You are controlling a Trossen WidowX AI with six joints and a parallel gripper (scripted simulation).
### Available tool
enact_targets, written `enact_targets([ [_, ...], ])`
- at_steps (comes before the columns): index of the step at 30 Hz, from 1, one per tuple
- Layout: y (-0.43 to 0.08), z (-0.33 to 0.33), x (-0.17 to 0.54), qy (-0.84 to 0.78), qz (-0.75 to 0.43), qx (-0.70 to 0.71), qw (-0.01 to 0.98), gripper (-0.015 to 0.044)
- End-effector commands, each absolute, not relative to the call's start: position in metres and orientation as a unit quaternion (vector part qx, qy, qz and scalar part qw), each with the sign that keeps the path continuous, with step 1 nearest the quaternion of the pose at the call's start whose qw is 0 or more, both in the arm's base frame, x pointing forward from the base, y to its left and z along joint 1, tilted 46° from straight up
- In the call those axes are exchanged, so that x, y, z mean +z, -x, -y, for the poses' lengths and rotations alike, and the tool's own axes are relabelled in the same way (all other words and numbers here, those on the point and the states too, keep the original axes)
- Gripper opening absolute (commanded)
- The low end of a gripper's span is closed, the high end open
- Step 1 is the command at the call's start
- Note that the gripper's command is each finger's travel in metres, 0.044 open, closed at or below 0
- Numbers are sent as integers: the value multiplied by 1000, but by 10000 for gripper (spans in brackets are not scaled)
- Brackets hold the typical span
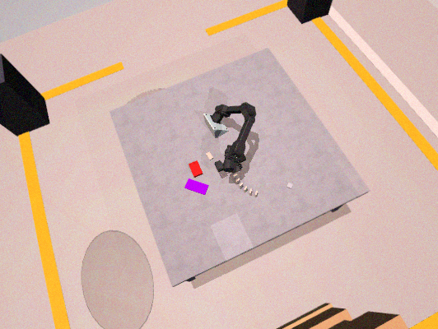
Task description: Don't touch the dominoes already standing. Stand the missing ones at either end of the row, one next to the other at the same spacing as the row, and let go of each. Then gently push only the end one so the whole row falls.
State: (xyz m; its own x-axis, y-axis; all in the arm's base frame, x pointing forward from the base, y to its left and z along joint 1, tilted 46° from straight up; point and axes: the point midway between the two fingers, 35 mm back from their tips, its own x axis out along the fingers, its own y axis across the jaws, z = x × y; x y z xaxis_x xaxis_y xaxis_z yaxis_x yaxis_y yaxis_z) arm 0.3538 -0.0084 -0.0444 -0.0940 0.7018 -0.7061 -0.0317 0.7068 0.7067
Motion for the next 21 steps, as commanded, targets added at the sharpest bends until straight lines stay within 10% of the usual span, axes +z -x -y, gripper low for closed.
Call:
enact_targets([
  [1,-353,7,-45,-249,-680,292,624,440],
  [21,-327,117,0,-248,-677,284,632,440],
])
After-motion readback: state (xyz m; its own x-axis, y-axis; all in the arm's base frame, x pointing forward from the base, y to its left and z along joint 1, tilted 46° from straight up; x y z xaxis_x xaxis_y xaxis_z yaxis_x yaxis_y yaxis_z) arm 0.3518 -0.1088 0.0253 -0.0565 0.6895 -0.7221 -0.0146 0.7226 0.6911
